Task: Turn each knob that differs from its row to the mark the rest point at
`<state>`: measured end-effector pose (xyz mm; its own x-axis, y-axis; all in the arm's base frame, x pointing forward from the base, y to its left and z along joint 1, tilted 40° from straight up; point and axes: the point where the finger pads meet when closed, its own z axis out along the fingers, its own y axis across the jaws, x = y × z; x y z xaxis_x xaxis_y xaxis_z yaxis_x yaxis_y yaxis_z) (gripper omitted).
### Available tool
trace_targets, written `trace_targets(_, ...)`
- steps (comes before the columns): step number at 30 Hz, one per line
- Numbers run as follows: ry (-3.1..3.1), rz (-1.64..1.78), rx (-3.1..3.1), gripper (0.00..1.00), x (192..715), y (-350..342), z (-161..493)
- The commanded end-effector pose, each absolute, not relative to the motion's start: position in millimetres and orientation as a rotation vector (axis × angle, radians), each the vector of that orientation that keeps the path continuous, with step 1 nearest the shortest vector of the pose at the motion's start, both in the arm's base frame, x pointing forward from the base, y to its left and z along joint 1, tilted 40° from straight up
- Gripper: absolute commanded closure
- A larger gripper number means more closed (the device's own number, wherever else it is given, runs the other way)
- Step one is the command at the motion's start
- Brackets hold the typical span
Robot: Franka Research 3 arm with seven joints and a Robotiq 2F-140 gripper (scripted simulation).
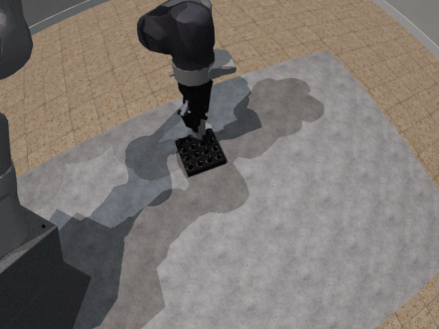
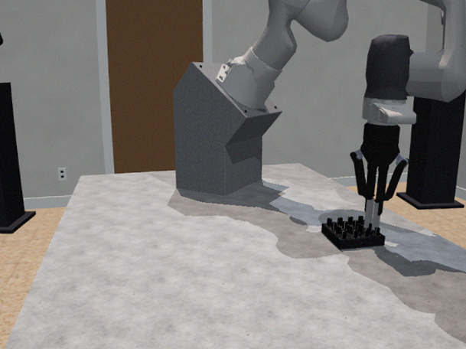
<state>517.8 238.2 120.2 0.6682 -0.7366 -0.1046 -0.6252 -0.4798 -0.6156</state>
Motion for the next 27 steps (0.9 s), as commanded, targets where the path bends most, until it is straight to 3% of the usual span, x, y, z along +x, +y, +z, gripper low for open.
trace_targets(1, 0.869, -0.317, -2.308, 0.95, 517.4, 238.4, 119.7)
trace_targets(27, 0.457, -0.466, -2.456, 0.95, 517.4, 238.4, 119.7)
